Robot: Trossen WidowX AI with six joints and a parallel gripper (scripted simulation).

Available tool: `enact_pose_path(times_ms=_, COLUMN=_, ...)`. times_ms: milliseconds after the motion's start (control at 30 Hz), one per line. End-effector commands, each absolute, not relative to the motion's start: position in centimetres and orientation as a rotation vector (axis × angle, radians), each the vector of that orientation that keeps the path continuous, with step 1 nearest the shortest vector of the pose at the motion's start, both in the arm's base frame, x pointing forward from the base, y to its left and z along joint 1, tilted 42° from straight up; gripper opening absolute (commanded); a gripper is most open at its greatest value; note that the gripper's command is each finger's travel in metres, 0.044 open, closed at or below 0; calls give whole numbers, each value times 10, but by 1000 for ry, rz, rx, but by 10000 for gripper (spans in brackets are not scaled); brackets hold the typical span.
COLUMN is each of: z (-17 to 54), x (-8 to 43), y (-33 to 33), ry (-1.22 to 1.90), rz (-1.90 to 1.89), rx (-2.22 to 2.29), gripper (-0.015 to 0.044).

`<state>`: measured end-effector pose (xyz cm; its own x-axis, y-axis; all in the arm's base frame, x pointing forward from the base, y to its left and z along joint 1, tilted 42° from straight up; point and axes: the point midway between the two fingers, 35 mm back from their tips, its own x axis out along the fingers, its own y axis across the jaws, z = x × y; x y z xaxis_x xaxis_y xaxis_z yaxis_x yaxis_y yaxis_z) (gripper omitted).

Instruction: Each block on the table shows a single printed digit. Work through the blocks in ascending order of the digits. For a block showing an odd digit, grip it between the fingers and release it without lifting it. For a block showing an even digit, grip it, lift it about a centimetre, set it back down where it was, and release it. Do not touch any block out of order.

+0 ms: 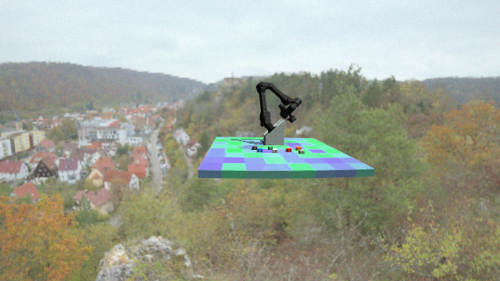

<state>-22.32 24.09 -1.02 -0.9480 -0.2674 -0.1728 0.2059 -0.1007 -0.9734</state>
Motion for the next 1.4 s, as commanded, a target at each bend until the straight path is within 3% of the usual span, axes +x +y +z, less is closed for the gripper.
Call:
enact_pose_path(times_ms=0, z=-11, x=-221, y=243, ry=1848, rz=-2131, rx=-48, gripper=400)
enact_pose_path(times_ms=167, z=-20, x=-156, y=289, ry=1451, rz=-2452, rx=473, gripper=400)
enact_pose_path(times_ms=400, z=-26, x=-24, y=316, ry=576, rz=-2878, rx=1251, gripper=400)
enact_pose_path(times_ms=633, z=-20, x=91, y=287, ry=-428, rz=-3035, rx=1806, gripper=400)
enact_pose_path(times_ms=833, z=-5, x=176, y=225, ry=-1517, rz=-2874, rx=2157, gripper=400)
enact_pose_path(times_ms=967, z=10, x=219, y=169, ry=-2328, rz=-2519, rx=2278, gripper=400)
enact_pose_path(times_ms=1100, z=30, x=247, y=104, ry=-3132, rz=-1895, rx=2263, gripper=400)
enact_pose_path(times_ms=1233, z=55, x=259, y=35, ry=-3802, rz=-979, rx=2079, gripper=400)
enact_pose_path(times_ms=1367, z=84, x=254, y=-34, ry=-4172, rz=164, rx=1726, gripper=400)
